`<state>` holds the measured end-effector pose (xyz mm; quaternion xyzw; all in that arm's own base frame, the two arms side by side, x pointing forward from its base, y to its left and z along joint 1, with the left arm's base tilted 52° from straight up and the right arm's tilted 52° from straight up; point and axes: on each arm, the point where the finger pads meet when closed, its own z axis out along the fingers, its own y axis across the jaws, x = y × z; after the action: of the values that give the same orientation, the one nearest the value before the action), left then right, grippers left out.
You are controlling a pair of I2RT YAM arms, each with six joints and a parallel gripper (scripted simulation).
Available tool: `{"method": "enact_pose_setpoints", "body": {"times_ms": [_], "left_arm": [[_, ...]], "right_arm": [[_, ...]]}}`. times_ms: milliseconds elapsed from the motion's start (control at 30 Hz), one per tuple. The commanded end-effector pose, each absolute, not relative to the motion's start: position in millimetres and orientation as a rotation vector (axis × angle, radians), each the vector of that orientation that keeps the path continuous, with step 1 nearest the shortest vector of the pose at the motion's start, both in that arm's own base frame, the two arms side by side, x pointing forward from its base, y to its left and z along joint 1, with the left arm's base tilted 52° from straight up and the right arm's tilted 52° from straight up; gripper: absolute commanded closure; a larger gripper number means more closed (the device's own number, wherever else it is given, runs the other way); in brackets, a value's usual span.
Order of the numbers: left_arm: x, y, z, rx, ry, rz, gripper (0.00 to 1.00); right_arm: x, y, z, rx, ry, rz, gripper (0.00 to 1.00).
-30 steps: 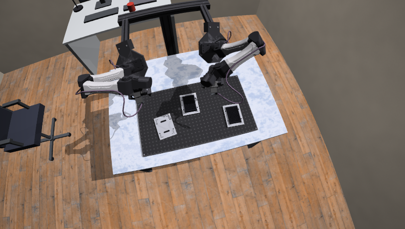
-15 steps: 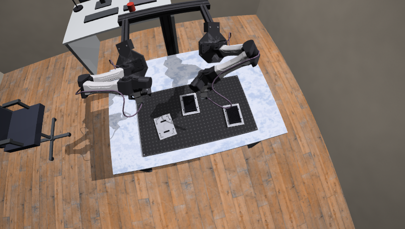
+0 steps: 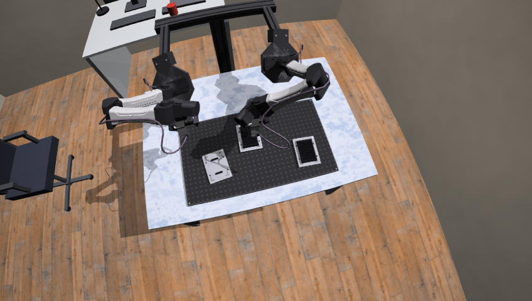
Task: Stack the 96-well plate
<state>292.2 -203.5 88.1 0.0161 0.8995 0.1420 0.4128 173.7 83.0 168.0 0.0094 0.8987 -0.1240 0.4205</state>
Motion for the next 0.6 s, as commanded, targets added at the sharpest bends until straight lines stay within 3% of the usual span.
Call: {"method": "enact_pose_setpoints", "body": {"times_ms": [0,567], "left_arm": [[298,-227,85,0.035,2.240,0.323,0.00],[308,-235,77,0.026,2.252,0.338,0.00]], "right_arm": [[173,82,169,0.022,2.251,-0.319,0.00],[173,82,169,0.022,2.251,-0.319,0.00]]}}
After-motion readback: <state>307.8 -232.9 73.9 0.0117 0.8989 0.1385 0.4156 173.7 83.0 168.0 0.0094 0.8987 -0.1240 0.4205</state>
